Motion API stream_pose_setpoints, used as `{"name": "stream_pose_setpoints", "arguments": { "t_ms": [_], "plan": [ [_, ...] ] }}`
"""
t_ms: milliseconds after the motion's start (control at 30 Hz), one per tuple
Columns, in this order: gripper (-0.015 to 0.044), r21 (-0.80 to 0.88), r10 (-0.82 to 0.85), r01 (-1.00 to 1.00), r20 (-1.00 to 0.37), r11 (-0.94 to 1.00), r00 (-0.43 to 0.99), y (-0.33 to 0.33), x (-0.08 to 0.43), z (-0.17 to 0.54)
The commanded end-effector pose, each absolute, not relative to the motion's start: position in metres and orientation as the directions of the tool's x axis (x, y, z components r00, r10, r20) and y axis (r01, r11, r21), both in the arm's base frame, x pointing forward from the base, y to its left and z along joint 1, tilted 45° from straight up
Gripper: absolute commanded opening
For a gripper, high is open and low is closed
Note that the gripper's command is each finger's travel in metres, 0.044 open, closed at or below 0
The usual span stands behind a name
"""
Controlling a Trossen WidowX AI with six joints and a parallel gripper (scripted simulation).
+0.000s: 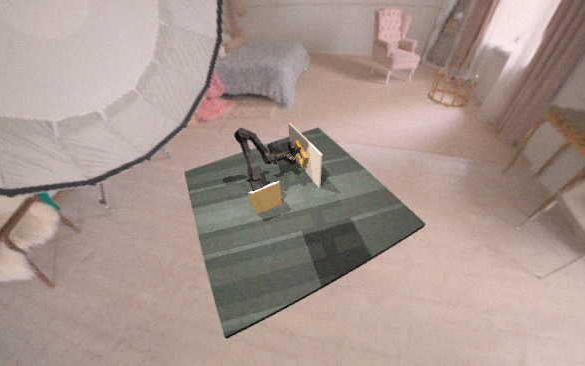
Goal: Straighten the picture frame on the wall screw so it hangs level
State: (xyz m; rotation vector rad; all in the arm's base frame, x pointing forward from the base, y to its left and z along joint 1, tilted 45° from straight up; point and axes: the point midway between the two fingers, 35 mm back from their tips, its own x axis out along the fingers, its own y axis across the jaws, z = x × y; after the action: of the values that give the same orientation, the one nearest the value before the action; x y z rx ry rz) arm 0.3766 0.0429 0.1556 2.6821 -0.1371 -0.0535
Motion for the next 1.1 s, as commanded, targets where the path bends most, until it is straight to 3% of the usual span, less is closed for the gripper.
{"name": "stream_pose_setpoints", "arguments": {
  "t_ms": [0,1067],
  "plan": [
    [0.0,0.439,-0.115,-0.103,0.0,-0.893,0.993,0.042,0.3777,0.1612],
    [0.0,0.439,-0.115,-0.103,0.0,-0.893,0.993,0.0414,0.3777,0.1631]
  ]
}}
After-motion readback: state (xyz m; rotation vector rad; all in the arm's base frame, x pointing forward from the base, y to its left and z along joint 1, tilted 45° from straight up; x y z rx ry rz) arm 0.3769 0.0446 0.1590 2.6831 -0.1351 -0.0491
